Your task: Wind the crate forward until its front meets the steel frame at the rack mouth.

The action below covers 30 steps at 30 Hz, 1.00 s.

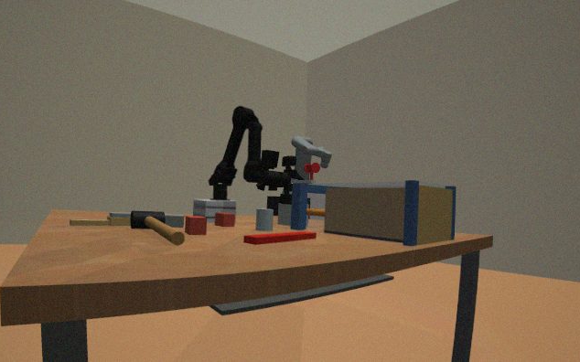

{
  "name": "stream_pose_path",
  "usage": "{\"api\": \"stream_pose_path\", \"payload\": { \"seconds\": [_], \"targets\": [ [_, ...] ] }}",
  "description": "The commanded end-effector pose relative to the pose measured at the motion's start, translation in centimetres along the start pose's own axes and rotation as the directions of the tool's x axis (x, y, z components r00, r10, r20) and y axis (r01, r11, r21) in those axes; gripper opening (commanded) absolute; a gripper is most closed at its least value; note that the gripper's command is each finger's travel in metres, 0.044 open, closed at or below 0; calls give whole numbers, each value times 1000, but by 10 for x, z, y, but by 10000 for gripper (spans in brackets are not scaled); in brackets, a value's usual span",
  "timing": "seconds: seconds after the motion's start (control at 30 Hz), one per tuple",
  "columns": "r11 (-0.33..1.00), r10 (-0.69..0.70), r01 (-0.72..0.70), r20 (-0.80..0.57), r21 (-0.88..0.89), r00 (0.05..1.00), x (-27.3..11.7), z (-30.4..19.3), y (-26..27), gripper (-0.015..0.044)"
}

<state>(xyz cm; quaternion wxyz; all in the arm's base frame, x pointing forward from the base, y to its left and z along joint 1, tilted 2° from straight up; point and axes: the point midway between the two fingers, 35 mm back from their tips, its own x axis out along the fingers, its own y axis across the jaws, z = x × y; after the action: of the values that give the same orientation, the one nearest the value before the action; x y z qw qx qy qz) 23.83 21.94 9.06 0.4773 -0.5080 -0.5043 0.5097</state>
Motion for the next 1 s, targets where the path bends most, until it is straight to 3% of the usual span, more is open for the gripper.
{"api": "stream_pose_path", "payload": {
  "seconds": [0.0,0.97],
  "targets": [
    [1000,-4,4,3,-5,1000,0,-1,0,0],
    [1000,-5,5,-2,-5,1000,0,-1,6,0]
  ]
}}
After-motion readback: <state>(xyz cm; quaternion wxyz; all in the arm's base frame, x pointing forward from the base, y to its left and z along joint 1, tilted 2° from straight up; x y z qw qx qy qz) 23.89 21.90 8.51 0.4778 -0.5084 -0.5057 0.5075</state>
